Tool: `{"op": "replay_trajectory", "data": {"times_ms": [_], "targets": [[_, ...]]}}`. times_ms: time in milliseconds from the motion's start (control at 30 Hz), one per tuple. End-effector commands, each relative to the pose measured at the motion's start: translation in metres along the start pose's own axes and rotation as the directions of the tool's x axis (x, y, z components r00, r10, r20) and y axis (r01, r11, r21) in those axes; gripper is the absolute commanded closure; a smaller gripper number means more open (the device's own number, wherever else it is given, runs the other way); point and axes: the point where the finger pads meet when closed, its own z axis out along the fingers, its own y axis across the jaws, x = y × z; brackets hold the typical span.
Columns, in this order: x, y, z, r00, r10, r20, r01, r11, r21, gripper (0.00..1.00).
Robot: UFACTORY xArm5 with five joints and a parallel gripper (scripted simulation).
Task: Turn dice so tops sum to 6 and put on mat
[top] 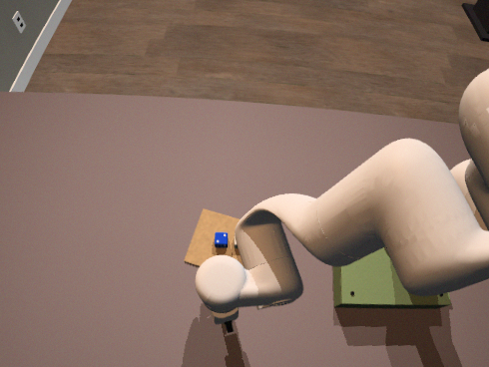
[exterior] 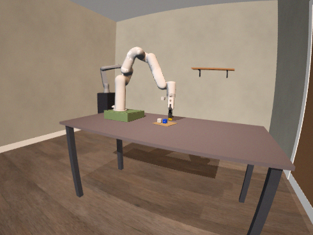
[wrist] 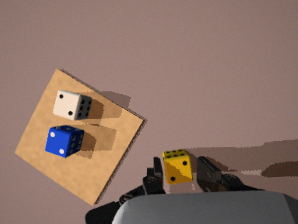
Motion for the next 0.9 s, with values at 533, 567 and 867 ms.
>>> {"op": "replay_trajectory", "data": {"times_ms": [533, 567, 867], "targets": [[-0.002, 0.001, 0.023, 1.000, 0.000, 0.004, 0.000, 1.000, 0.000, 0.53], [-0.002, 0.001, 0.023, 1.000, 0.000, 0.004, 0.000, 1.000, 0.000, 0.53], [-0.002, 0.001, 0.023, 1.000, 0.000, 0.004, 0.000, 1.000, 0.000, 0.53]]}}
